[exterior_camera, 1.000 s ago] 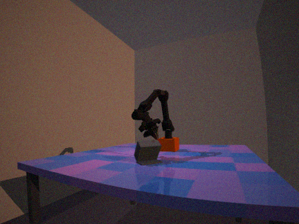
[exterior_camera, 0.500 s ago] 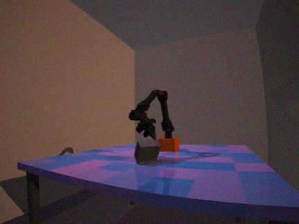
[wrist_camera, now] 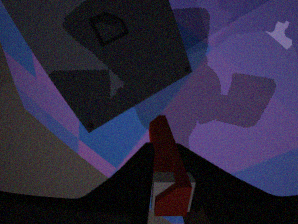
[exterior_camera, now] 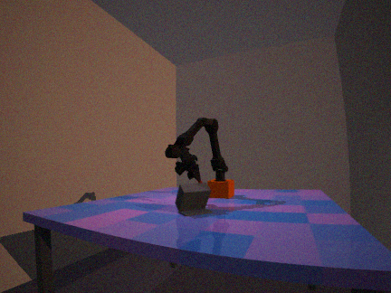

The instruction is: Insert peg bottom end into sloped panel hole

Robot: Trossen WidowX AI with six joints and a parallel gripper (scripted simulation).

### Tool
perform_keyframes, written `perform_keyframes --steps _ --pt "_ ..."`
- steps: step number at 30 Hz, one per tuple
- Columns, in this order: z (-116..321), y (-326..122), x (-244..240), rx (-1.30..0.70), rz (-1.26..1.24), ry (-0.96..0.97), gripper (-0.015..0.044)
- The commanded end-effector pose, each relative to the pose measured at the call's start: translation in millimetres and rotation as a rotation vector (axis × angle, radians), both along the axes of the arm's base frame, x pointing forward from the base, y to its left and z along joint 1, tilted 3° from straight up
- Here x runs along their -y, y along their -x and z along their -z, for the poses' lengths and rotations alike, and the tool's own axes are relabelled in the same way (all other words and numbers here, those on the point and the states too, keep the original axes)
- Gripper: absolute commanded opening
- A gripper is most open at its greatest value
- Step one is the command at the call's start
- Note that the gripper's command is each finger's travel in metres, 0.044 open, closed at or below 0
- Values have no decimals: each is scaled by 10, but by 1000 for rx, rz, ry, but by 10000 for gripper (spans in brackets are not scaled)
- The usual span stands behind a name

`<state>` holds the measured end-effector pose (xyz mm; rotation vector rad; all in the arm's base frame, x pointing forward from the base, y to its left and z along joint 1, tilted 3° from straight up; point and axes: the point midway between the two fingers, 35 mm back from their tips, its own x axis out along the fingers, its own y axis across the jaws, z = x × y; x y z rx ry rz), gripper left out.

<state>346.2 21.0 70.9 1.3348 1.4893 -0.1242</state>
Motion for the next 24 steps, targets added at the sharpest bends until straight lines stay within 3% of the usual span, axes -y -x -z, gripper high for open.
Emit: perform_keyframes --steps 1,24 --pt "13 -17 36 -27 43 -25 0" --pt "-20 -73 279 -160 286 -157 0"
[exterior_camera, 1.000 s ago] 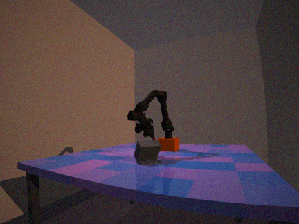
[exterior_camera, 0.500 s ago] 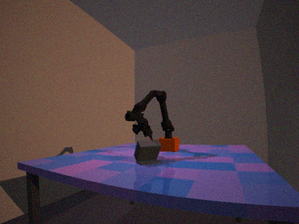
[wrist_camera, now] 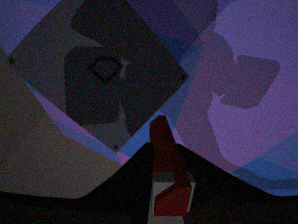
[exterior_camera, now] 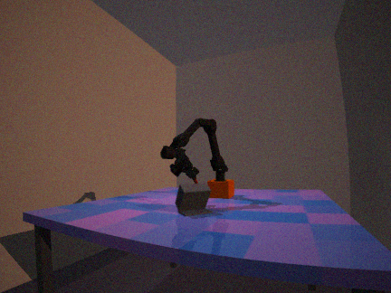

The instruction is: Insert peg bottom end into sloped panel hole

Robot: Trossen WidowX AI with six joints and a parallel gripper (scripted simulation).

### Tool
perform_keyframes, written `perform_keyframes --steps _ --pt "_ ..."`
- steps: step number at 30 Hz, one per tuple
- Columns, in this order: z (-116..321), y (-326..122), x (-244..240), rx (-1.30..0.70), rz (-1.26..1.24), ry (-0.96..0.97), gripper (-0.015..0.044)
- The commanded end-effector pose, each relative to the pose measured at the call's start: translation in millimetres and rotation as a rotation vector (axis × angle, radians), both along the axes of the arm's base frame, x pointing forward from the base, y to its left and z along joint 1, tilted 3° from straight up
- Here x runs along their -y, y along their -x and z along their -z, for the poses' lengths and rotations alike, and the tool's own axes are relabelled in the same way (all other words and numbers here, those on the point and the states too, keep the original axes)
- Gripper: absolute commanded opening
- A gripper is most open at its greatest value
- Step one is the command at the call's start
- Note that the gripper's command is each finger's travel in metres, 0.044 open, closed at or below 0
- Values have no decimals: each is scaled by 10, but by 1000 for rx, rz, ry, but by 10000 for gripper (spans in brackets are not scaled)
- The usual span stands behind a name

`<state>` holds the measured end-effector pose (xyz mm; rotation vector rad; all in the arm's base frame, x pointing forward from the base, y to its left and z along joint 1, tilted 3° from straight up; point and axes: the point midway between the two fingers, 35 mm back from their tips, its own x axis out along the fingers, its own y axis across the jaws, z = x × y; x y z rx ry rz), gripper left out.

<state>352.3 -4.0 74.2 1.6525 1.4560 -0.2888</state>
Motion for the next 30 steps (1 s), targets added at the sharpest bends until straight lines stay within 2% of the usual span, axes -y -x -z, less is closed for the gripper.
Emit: perform_keyframes --steps 1,30 --pt "12 -14 40 -27 41 -28 0" --pt "-37 -55 367 -194 328 -216 0"
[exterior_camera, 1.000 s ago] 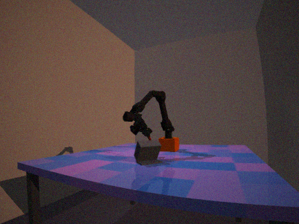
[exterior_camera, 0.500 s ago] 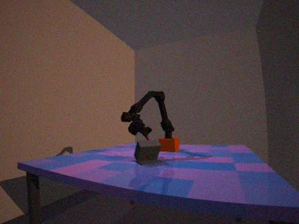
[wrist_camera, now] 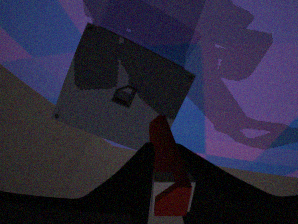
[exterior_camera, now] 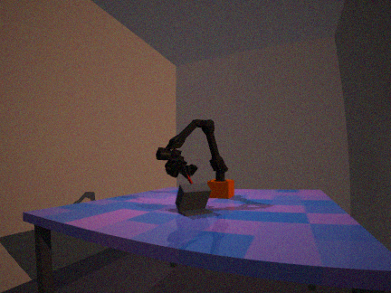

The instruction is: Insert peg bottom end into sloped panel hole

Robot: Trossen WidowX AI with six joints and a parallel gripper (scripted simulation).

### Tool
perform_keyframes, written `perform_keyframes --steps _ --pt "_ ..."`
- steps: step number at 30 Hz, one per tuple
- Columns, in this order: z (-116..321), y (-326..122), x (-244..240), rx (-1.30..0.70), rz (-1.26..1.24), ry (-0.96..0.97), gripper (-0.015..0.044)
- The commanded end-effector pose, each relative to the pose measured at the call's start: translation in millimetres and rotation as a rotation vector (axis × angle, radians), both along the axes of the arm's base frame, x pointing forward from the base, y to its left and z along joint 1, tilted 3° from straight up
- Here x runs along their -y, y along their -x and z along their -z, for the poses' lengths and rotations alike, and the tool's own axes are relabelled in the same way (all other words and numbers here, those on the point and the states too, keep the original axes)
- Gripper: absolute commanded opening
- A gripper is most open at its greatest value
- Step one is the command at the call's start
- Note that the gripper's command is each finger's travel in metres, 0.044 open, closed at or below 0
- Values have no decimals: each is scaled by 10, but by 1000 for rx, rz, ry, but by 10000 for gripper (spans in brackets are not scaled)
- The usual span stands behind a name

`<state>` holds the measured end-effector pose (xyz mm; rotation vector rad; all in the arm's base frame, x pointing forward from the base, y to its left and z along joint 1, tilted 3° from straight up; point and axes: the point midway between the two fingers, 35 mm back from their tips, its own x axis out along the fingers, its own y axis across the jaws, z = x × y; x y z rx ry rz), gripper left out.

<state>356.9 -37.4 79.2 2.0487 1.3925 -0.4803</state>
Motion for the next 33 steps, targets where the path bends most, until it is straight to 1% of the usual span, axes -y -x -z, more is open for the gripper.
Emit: perform_keyframes --steps 1,15,33 --pt "11 -10 43 -26 37 -32 0" --pt "-15 -16 209 -104 168 -131 0" --pt "83 -134 128 -130 215 -165 0"
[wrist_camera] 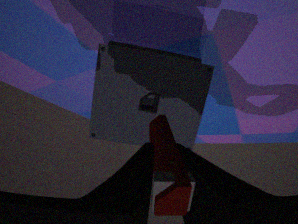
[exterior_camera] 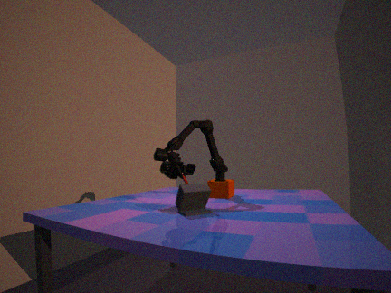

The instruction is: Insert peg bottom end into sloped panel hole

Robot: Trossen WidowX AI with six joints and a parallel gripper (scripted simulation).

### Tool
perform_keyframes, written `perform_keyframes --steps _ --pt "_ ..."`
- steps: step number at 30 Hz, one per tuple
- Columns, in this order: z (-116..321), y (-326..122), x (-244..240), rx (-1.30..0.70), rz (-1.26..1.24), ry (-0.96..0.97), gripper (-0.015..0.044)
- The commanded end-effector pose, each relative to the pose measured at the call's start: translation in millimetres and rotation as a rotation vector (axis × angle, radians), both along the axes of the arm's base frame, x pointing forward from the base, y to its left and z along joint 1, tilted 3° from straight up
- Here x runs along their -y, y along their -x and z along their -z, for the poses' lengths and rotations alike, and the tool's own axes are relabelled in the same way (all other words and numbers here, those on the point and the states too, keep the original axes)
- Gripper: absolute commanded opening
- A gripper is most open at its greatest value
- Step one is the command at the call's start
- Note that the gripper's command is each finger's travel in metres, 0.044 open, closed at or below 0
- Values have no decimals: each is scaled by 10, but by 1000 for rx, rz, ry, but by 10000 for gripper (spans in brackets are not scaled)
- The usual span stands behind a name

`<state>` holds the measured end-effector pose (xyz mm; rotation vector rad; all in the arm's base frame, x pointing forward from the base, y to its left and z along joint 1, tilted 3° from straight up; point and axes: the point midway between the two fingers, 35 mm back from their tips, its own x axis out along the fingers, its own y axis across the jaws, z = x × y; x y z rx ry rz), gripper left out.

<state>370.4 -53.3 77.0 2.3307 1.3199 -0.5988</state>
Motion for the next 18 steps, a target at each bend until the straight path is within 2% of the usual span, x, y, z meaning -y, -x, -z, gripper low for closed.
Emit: perform_keyframes --steps 1,18 --pt "67 -7 -37 -22 12 -21 0" --pt "164 -120 -142 -50 60 -66 0"
